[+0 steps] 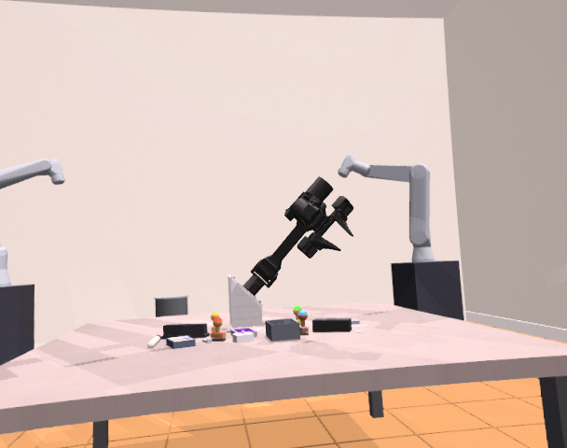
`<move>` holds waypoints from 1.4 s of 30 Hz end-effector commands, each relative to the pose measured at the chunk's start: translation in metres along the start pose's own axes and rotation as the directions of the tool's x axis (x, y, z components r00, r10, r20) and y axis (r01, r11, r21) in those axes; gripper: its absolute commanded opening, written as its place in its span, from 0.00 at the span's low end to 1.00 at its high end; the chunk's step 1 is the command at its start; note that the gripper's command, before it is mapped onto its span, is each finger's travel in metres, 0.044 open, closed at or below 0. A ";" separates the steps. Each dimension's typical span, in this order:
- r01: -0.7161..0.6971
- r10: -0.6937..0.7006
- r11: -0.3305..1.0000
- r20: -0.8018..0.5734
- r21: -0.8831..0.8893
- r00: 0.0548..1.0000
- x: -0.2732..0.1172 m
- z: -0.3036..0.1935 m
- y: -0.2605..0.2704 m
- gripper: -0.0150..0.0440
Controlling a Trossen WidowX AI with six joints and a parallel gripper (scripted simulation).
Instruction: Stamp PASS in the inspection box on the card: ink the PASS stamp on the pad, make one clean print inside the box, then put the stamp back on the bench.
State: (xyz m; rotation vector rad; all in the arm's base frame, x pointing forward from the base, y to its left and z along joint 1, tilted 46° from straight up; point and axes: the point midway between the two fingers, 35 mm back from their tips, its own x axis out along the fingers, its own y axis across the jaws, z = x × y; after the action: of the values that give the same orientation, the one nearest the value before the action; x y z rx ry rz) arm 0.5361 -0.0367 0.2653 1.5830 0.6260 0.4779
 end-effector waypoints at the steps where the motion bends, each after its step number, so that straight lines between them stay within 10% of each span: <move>1: 0.227 -0.229 0.968 -0.008 -0.102 0.973 -0.019 -0.048 -0.056 0.64; 21: 0.493 -0.576 0.794 -0.179 -0.356 0.798 -0.091 -0.162 -0.142 0.64; 42: 0.464 -0.717 0.686 -0.413 -0.560 0.562 -0.174 -0.265 -0.189 0.64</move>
State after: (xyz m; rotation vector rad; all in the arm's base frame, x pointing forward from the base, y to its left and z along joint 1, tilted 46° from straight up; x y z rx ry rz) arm 0.2242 0.0639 0.1228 0.7179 1.4036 0.5203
